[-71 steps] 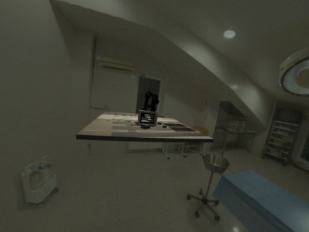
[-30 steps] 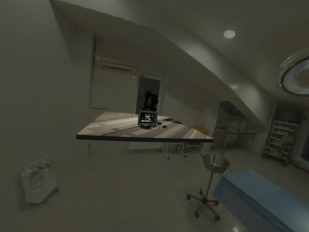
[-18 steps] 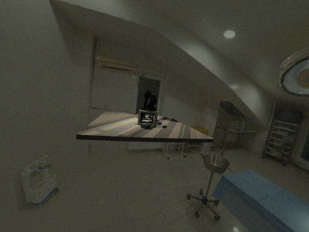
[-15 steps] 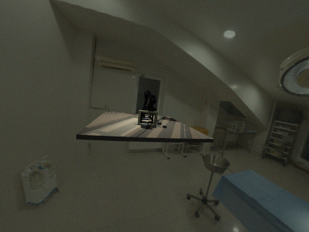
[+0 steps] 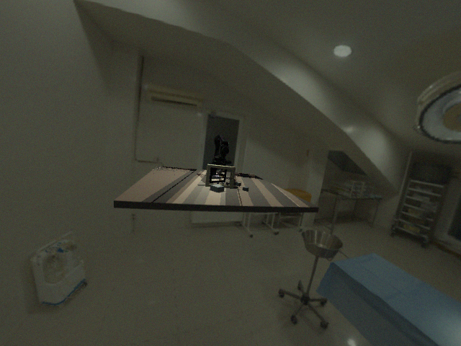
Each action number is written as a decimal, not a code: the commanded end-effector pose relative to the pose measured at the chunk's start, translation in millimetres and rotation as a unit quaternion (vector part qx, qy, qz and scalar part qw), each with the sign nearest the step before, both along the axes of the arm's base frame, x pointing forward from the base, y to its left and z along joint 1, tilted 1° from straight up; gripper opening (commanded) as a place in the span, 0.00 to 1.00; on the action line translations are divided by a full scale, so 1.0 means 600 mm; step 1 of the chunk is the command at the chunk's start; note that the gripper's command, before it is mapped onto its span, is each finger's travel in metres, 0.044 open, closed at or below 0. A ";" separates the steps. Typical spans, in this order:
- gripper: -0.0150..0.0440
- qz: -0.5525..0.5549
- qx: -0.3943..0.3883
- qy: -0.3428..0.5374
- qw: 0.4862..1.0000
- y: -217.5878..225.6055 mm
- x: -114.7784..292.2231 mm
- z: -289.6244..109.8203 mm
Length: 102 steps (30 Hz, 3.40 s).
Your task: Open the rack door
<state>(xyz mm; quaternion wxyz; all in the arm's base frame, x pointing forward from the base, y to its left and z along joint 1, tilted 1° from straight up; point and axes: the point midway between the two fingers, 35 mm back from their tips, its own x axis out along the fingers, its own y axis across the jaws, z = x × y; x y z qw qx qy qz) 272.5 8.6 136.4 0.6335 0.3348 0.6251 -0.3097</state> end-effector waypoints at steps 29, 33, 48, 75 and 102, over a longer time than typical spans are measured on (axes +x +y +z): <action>0.29 0.225 -0.011 -0.010 0.974 -0.097 -0.063 -0.005; 0.29 0.249 -0.012 -0.010 0.968 -0.110 -0.068 -0.006; 0.29 0.337 -0.016 -0.011 0.941 -0.159 -0.080 -0.007; 0.29 0.498 -0.023 -0.012 0.867 -0.257 -0.079 -0.008; 0.73 0.506 -0.024 -0.012 0.862 -0.263 -0.078 -0.008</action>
